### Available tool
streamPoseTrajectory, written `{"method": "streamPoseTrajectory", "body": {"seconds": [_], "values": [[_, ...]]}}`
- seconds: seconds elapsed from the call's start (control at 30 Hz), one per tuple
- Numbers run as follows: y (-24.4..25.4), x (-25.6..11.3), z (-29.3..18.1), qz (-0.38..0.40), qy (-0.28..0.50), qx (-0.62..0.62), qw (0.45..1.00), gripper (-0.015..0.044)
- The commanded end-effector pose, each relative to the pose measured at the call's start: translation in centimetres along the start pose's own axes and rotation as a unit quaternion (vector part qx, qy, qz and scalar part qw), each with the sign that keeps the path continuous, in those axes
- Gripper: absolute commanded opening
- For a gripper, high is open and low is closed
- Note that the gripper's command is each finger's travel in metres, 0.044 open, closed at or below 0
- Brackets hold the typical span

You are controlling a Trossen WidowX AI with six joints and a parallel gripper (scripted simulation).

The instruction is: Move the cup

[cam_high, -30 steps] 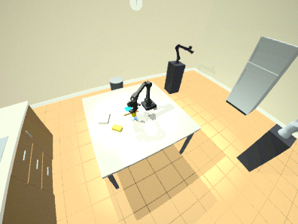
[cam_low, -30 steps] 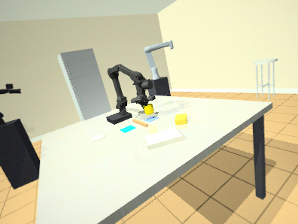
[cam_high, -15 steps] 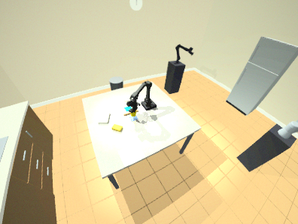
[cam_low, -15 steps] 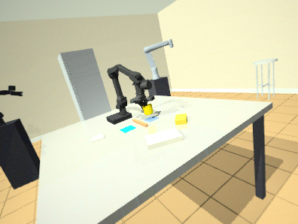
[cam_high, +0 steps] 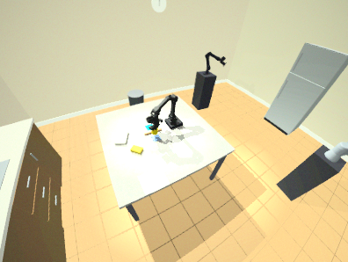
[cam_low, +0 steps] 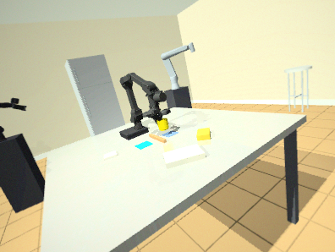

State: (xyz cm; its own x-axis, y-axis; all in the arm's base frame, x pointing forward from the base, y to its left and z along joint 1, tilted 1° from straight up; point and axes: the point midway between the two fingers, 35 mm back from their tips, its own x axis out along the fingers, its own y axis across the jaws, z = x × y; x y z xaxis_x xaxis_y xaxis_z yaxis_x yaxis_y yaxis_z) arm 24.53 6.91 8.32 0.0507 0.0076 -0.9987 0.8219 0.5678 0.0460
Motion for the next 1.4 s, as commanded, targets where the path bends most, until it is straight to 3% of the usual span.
{"method": "streamPoseTrajectory", "body": {"seconds": [0.0, 1.37], "values": [[-0.5, 0.0, 0.7, -0.002, 0.000, -0.001, 1.000, 0.0000], [-4.3, -0.2, 7.1, -0.005, -0.004, -0.001, 1.000, 0.0000]]}}
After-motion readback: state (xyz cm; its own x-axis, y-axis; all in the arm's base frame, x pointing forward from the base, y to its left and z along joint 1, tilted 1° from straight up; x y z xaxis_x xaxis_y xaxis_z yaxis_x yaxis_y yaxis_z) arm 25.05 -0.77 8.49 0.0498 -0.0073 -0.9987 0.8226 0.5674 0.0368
